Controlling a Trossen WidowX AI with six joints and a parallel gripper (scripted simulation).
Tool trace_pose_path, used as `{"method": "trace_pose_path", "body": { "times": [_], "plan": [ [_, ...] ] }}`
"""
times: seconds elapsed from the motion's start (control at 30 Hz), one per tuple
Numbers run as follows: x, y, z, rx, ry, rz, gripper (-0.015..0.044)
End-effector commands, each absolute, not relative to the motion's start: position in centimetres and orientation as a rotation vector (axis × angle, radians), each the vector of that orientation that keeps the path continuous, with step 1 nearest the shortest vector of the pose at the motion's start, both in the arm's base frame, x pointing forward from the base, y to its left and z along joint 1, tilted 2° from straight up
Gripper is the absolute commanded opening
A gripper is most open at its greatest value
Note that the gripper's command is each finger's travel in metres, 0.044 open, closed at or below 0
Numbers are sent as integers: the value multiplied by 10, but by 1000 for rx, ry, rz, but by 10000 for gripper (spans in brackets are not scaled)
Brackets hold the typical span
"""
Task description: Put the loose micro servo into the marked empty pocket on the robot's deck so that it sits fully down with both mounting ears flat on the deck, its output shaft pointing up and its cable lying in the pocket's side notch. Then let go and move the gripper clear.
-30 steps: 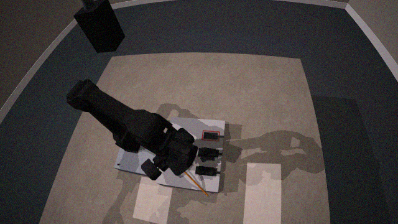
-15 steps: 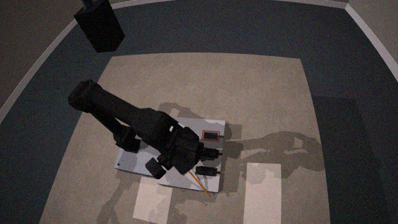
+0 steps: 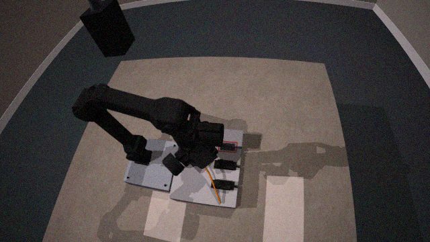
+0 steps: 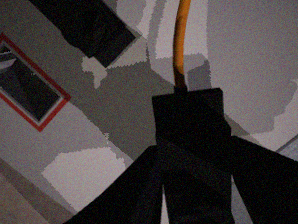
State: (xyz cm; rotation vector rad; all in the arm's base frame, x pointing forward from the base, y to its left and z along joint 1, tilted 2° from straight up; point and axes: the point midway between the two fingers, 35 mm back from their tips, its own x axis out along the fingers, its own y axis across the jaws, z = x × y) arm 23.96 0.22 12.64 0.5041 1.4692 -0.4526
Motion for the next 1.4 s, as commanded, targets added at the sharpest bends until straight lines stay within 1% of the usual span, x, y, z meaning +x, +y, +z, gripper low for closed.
{"method": "trace_pose_path", "body": {
  "times": [0.0,0.53,0.73,1.23,1.37],
  "plan": [
    [239,19,128,506,1466,-454,0],
    [238,83,129,511,1468,-450,0],
    [238,84,129,468,1476,-409,0],
    [238,84,129,72,1514,-33,0],
    [238,84,129,32,1514,5,0]
  ]
}}
